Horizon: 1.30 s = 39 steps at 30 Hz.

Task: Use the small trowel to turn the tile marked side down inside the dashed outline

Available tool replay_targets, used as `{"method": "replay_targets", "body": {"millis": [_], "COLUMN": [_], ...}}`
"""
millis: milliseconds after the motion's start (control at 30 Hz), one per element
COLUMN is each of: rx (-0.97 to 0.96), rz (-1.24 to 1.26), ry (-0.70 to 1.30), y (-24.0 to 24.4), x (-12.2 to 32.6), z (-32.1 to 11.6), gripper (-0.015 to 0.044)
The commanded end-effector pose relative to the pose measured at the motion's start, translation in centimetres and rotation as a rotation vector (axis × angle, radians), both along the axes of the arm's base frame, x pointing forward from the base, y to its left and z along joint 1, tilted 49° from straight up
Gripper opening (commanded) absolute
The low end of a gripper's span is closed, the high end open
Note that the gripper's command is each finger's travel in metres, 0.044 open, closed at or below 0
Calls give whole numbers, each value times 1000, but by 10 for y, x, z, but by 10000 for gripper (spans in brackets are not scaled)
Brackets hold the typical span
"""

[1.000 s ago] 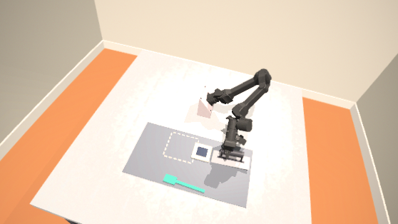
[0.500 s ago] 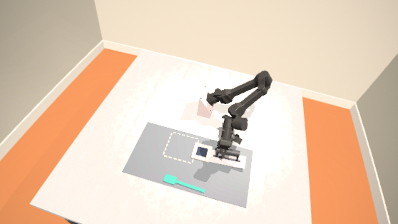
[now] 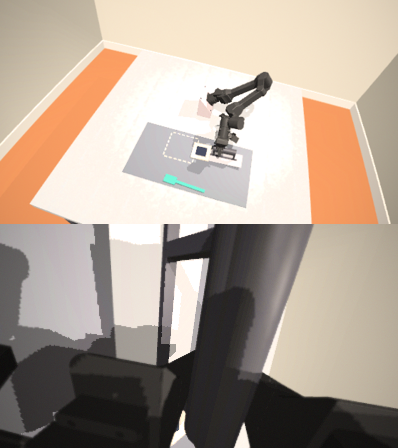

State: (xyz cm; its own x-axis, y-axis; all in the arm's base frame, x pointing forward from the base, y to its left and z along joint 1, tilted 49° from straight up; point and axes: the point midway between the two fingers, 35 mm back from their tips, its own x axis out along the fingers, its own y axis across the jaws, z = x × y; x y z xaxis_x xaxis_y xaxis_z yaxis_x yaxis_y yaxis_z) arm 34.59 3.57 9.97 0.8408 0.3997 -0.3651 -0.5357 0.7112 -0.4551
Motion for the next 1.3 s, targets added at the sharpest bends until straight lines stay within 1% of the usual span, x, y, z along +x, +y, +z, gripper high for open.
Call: {"method": "replay_targets", "body": {"millis": [0, 133, 600, 1267], "rx": [-42, -87, -94, -96], "rz": [-14, -14, -14, -14], "ry": [3, 10, 12, 13], "y": [-5, -7, -32, -68], "x": [0, 0, -4, -10], "z": [4, 9, 15, 5], "gripper": [0, 0, 0, 0]}}
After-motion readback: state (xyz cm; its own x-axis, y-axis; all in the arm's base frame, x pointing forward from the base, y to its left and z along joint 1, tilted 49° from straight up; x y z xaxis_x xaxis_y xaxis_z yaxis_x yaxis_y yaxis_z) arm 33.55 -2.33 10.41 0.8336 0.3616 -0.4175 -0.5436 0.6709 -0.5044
